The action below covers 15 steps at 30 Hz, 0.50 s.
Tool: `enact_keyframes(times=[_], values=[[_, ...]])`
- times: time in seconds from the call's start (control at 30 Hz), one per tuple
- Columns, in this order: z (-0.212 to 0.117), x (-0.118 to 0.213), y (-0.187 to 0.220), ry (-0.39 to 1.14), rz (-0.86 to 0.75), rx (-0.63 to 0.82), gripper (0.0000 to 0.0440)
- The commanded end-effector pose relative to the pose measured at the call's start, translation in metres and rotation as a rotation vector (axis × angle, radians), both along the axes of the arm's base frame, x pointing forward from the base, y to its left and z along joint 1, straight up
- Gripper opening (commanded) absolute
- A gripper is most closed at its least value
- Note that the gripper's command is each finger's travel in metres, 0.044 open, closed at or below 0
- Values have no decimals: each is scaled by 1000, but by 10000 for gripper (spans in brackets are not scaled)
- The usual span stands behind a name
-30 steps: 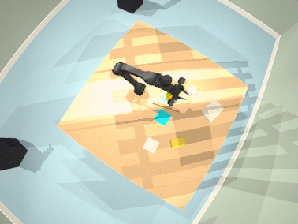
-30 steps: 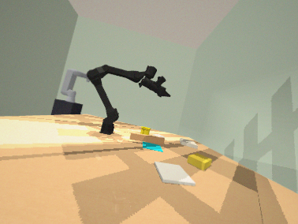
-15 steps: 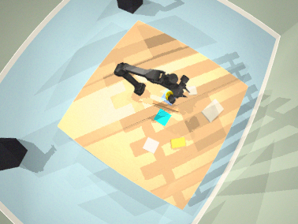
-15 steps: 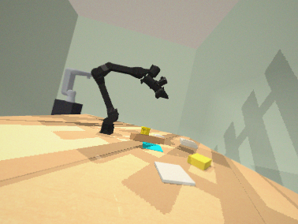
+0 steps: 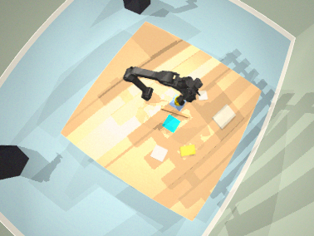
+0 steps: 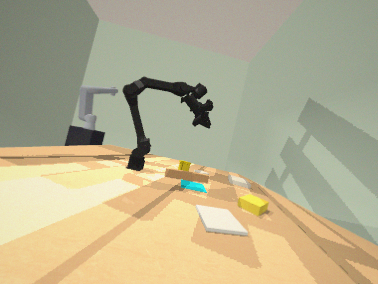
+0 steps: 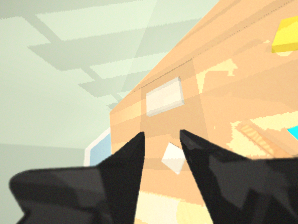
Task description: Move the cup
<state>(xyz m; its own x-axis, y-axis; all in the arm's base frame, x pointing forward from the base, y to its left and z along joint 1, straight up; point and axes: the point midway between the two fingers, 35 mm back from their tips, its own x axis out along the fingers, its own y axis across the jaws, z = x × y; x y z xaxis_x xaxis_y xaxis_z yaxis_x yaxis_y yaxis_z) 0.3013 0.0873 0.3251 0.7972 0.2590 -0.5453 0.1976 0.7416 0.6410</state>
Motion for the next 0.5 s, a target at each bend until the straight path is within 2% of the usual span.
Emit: enact_keyframes(times=[0.0,0.47], values=[[-3,0,5,60,-13,33,160],[-23,-10,17,309,-107,121,158]])
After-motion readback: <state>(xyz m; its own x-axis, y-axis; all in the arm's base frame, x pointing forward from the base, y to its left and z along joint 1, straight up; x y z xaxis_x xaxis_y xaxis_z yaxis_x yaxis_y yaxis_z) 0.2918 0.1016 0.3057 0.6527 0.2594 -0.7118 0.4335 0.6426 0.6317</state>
